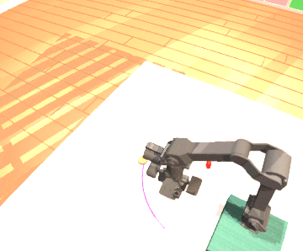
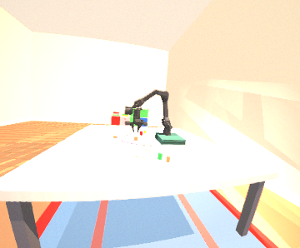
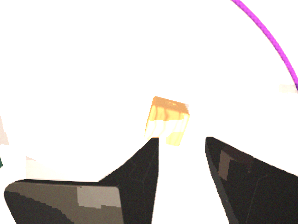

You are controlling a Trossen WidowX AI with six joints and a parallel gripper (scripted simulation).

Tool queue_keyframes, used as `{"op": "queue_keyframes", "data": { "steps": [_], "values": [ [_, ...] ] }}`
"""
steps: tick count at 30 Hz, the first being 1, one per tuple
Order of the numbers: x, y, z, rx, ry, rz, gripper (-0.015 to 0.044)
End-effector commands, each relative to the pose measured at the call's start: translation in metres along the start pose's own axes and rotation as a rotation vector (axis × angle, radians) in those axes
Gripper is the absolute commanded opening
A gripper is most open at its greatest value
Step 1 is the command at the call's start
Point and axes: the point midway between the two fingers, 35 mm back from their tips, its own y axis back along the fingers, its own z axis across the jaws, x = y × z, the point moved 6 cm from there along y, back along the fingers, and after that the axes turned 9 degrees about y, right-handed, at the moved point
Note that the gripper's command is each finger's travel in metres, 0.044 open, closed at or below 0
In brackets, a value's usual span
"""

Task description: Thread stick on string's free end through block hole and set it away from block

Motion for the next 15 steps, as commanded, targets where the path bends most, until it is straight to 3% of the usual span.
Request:
{"op": "queue_keyframes", "data": {
  "steps": [1, 3, 15],
  "values": [
    [0.0, 0.0, 0.0, 0.0, 0.0, 0.0, 0.0055],
    [0.0, 0.0, 0.0, 0.0, 0.0, 0.0, 0.0002],
    [0.0, 0.0, 0.0, 0.0, 0.0, 0.0, 0.0]
  ]
}}
